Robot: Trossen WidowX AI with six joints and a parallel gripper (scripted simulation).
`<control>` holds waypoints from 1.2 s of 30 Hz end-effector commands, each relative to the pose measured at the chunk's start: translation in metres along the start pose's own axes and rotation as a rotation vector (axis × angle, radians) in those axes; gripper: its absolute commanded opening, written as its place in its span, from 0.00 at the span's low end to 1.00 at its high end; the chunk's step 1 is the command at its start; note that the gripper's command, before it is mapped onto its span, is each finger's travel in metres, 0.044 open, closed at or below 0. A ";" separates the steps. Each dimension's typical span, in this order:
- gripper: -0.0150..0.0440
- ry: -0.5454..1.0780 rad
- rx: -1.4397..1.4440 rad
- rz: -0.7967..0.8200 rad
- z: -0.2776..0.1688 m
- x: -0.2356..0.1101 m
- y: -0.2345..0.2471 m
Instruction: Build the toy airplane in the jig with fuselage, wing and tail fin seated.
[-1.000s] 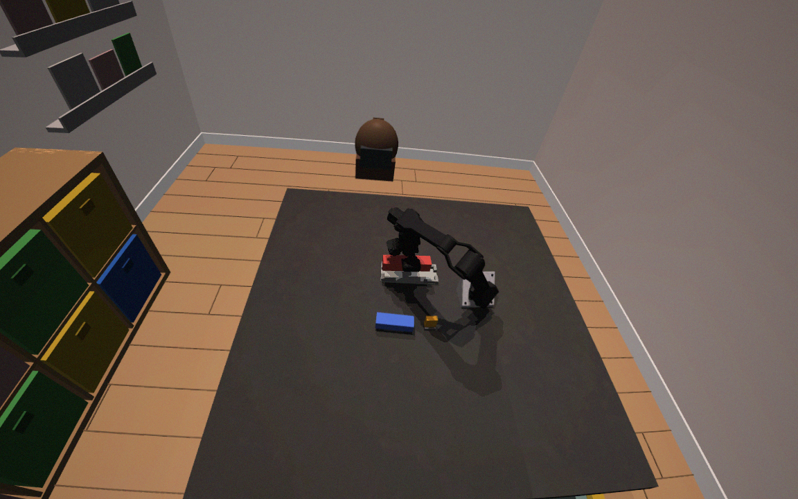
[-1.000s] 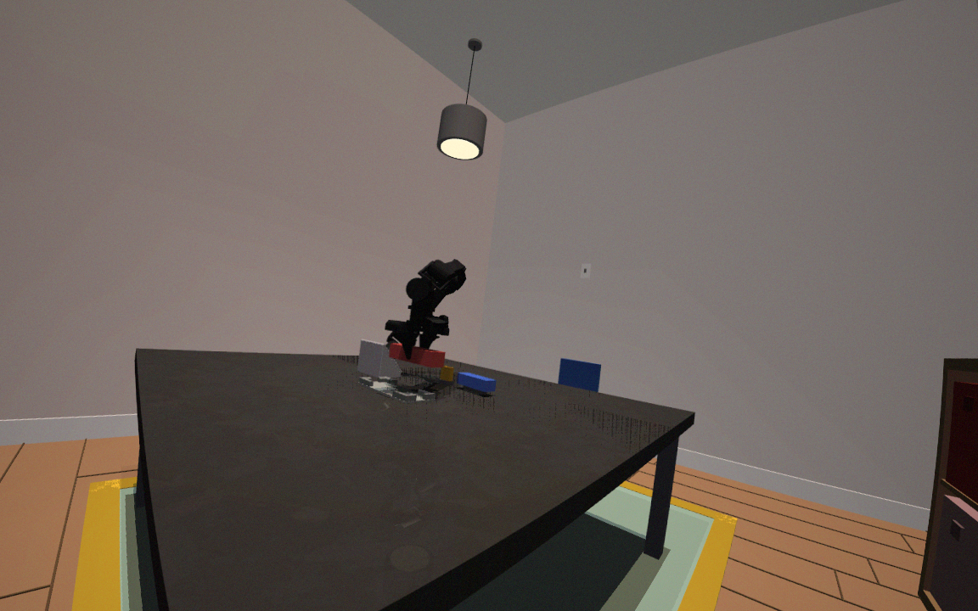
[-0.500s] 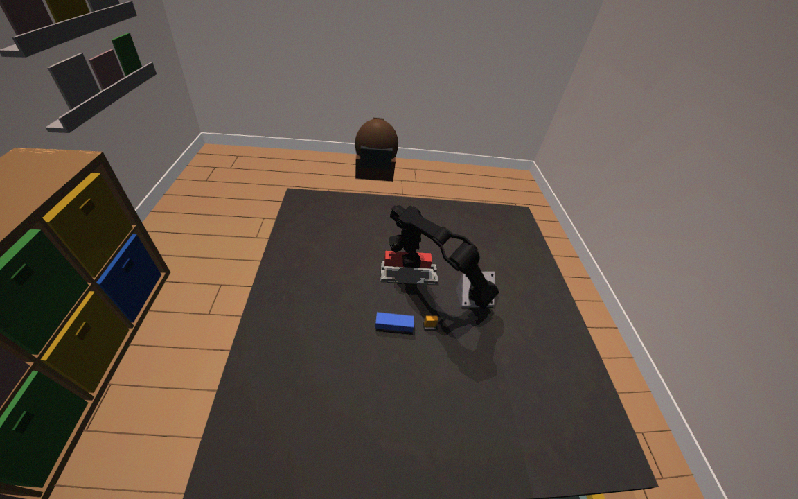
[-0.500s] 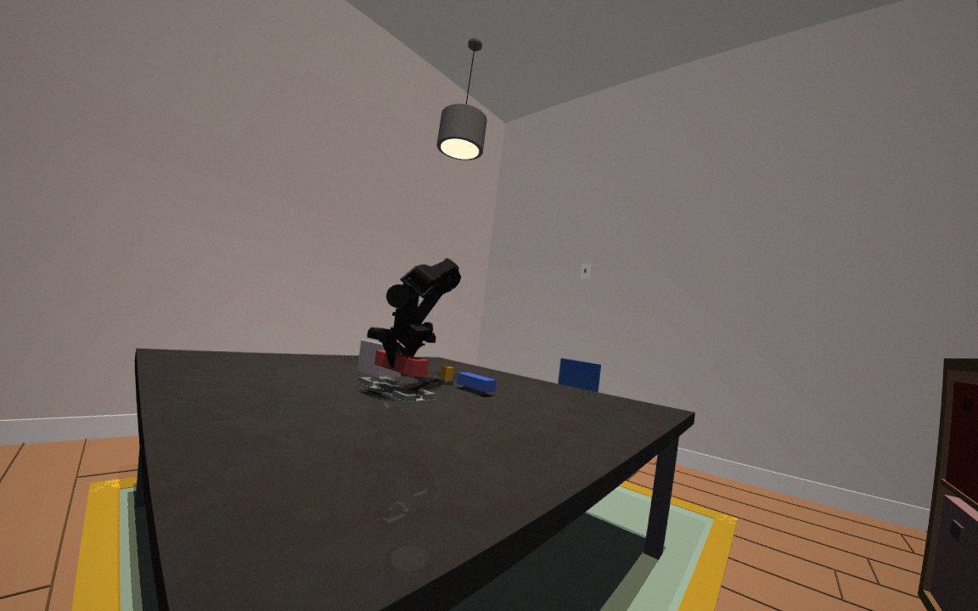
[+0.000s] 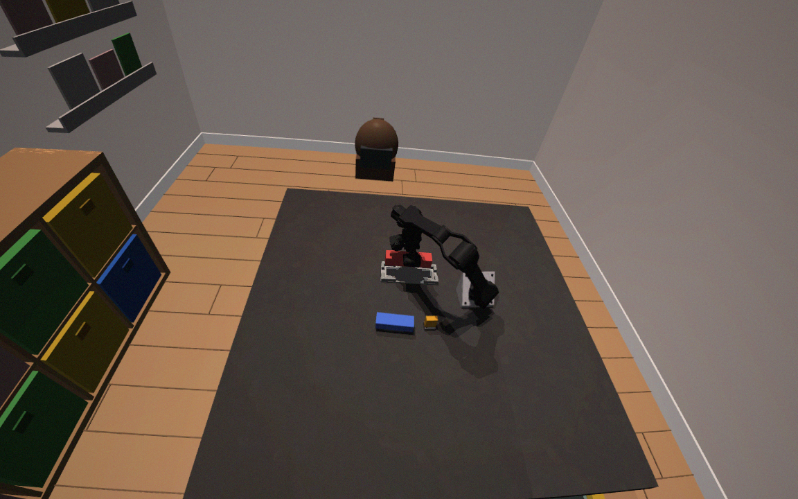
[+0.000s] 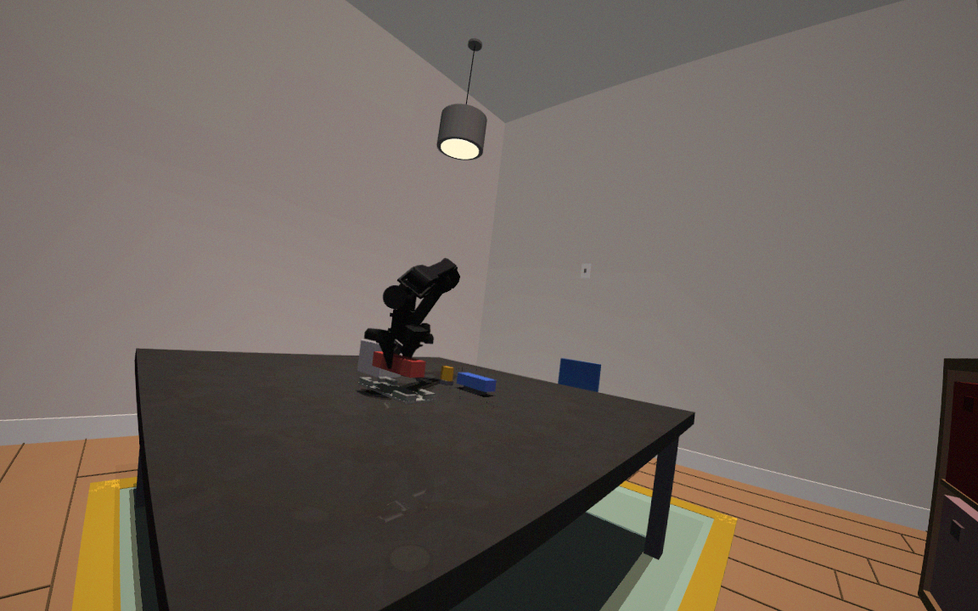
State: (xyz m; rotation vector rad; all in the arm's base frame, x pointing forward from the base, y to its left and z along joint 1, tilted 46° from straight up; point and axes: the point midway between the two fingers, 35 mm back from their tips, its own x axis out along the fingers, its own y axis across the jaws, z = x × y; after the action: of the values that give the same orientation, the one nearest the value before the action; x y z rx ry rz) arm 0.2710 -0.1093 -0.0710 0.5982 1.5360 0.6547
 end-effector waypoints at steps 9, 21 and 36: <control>0.59 0.002 -0.003 -0.005 -0.002 0.001 -0.003; 0.59 0.001 -0.003 -0.005 -0.001 0.020 -0.003; 0.59 0.001 -0.003 -0.003 -0.002 0.040 -0.003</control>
State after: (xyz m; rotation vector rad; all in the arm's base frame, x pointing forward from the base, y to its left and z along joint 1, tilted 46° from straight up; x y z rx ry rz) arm 0.2670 -0.0845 -0.0996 0.5823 1.5407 0.6587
